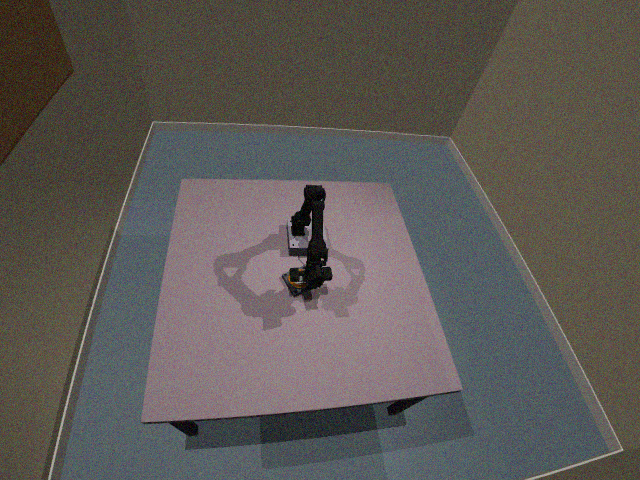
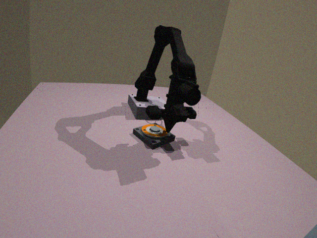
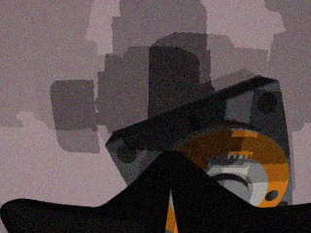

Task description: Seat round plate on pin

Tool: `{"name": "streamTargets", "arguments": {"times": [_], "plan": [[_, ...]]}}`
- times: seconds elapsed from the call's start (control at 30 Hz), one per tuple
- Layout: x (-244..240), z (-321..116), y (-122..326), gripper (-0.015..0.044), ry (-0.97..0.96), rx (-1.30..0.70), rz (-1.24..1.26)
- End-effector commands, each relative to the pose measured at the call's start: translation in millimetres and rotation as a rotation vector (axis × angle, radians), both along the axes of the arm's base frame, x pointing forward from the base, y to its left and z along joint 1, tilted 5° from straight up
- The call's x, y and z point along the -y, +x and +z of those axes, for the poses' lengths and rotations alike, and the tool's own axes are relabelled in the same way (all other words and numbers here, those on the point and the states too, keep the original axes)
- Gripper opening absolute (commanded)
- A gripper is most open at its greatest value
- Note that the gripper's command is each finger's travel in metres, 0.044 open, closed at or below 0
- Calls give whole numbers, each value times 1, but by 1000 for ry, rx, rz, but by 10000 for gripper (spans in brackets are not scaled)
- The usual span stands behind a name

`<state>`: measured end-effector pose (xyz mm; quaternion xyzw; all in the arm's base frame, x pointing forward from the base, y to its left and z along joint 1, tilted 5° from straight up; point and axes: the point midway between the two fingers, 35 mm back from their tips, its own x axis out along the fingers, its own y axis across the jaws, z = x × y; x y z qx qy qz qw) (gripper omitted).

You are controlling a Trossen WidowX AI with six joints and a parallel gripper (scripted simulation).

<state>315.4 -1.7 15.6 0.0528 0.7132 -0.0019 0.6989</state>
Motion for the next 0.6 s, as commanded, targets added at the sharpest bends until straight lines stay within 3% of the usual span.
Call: {"name": "streamTargets", "arguments": {"times": [0.0,0.27,0.57], "plan": [[5,-2,2,0,-7,-6,0],[9,-4,5,0,-7,-6,0],[10,41,4,0,-7,-6,0]]}}
